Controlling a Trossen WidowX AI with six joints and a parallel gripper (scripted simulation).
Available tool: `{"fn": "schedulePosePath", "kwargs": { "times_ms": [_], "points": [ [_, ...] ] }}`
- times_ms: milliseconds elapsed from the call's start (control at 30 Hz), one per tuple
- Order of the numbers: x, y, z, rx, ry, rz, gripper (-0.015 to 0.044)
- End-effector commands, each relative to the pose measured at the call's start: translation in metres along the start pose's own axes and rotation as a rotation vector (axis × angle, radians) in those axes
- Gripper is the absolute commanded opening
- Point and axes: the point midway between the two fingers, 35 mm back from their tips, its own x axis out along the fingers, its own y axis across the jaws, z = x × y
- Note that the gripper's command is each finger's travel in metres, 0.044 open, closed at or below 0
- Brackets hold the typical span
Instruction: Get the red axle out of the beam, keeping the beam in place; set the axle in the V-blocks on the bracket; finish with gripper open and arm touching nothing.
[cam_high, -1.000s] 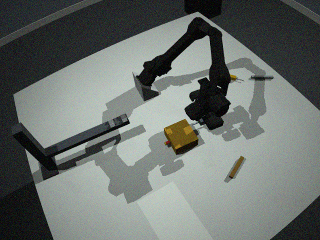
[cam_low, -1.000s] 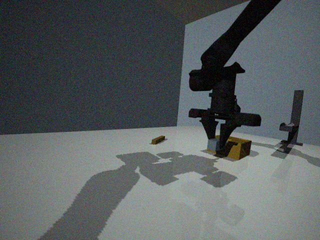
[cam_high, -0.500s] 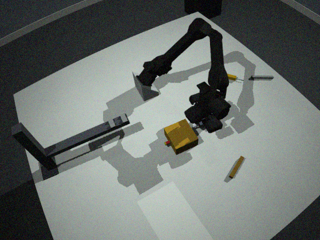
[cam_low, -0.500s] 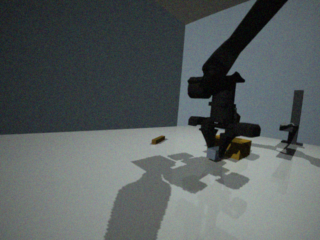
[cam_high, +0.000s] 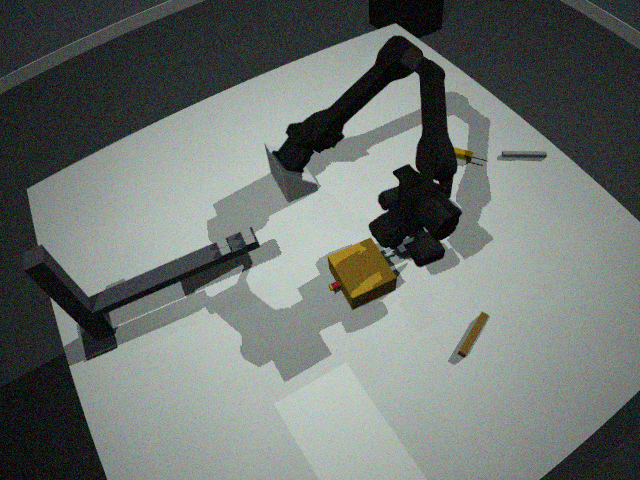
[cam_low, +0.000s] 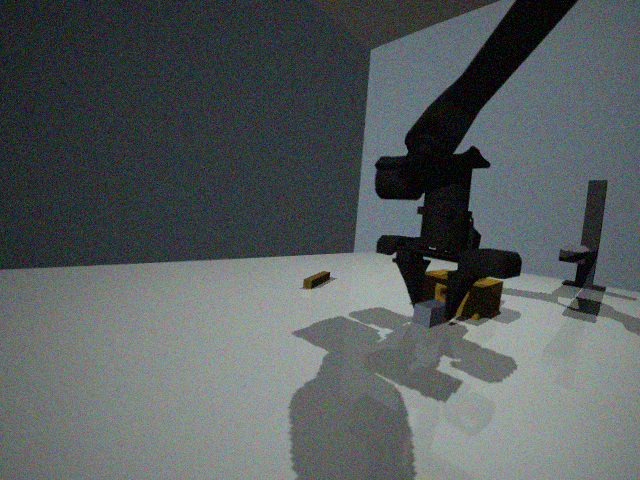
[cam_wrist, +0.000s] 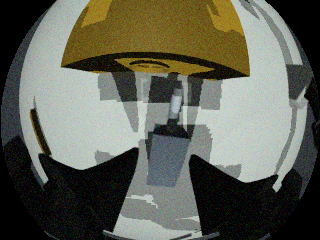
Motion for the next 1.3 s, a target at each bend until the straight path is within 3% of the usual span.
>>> {"fn": "schedulePosePath", "kwargs": {
  "times_ms": [0,167,933,1067,1267],
  "points": [
    [0.000,0.000,0.000,-0.001,0.000,0.000,0.0315],
    [-0.014,0.000,0.000,0.006,0.002,-0.007,0.0440],
    [-0.056,0.000,0.002,0.000,-0.001,-0.012,0.0440],
    [-0.056,0.005,0.014,-0.191,-0.004,-0.011,0.0440],
    [-0.057,0.016,0.043,-0.692,-0.013,-0.011,0.0440]
  ]
}}
